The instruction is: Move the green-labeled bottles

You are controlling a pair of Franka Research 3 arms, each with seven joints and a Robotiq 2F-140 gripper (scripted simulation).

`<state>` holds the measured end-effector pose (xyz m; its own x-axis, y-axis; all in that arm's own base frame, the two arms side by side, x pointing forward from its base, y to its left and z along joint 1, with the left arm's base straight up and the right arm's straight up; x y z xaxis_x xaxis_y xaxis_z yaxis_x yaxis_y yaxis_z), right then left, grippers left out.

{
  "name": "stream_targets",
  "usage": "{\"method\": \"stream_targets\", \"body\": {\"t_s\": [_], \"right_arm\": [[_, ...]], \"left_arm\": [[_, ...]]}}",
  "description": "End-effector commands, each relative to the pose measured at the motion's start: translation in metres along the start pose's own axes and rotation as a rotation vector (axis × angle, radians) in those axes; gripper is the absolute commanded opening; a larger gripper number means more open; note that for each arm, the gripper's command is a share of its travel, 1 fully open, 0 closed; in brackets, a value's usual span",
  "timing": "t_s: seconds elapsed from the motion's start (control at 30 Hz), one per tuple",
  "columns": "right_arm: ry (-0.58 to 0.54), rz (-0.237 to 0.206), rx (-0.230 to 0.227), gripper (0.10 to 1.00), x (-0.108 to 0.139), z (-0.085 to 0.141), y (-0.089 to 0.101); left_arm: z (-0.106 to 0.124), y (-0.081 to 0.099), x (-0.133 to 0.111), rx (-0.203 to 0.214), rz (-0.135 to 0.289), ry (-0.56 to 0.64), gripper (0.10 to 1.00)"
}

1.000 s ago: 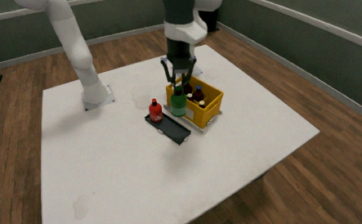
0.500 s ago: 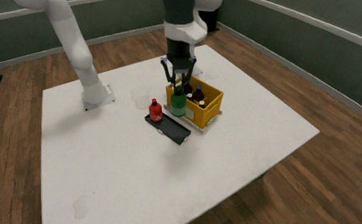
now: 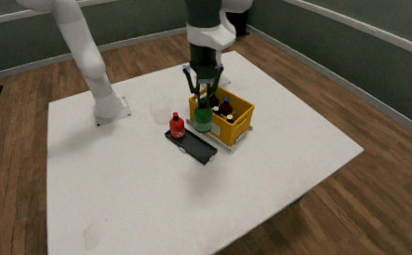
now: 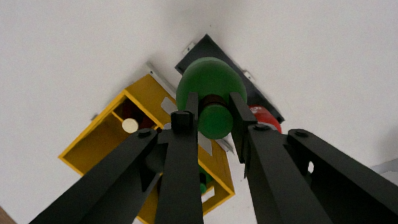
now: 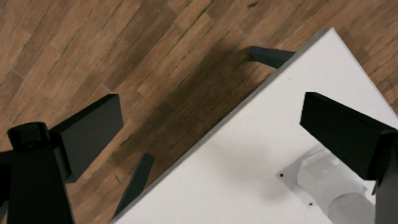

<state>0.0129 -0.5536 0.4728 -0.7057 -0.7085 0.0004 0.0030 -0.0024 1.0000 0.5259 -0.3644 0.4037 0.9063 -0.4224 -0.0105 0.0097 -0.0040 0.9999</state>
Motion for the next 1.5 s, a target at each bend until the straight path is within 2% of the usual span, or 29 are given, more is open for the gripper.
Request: {"method": "stream_targets", "body": {"t_s": [0.0, 1.47], "right_arm": [[0.004, 0.0, 0.004, 1.0, 0.001, 0.0, 0.0], [0.004, 0.0, 0.004, 1.0, 0.001, 0.0, 0.0]], "left_arm": [[0.001, 0.006, 0.001, 0.0, 0.011, -0.003, 0.099], [-0.01, 0.006, -0.008, 0.0, 0.011, -0.003, 0.099]]}}
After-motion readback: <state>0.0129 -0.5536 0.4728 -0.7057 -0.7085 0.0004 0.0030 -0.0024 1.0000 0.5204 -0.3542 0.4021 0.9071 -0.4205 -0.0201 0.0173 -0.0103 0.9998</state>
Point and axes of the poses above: on each arm, the point where the finger pads meet when closed, its own y axis back along the fingers, its own z axis across the jaws, x = y × z, the point moved 6 cm from there along y, back along the fingers, and after that the axes turned 1 degree about -y, right-handed, at the moved point
